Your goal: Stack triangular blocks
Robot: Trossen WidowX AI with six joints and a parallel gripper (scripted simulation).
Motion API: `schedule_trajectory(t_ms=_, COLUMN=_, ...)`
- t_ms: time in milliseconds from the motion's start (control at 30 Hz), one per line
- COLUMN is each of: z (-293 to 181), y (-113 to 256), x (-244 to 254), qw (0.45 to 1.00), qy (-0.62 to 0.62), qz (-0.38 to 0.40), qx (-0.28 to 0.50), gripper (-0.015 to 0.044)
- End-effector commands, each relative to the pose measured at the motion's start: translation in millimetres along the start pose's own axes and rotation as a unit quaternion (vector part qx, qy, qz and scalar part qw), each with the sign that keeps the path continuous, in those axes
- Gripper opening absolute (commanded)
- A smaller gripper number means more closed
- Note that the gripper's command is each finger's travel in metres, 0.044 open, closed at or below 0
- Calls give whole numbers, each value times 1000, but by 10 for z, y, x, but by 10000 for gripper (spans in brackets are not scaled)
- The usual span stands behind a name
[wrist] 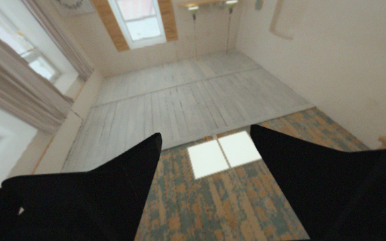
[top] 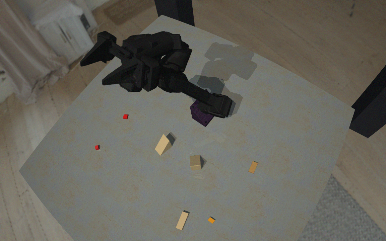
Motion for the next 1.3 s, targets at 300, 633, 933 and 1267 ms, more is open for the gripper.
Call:
schedule_trajectory(t_ms=300, z=-755, y=678, x=-825, qw=971, qy=203, qz=-29, qx=125, gripper=440)
schedule_trajectory(t_ms=633, z=-950, y=1185, x=-1594, qw=907, qy=359, qz=-69, qx=208, gripper=440)
schedule_trajectory(t_ms=933, z=-1053, y=2041, x=-2673, qw=712, qy=602, qz=-55, qx=356, gripper=440)
schedule_trajectory(t_ms=1267, z=-367, y=2702, x=-3838, qw=395, qy=794, qz=-35, qx=461, gripper=440)
Point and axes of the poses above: the point midway between the two fingers, 35 mm back from their tips, its own y axis back along the fingers, its own x axis across the jaws, z = x × y, the point moved 4 cm from there along y, back along the fingers, and after that the axes turned 1 degree about y, right-handed, at the moved point
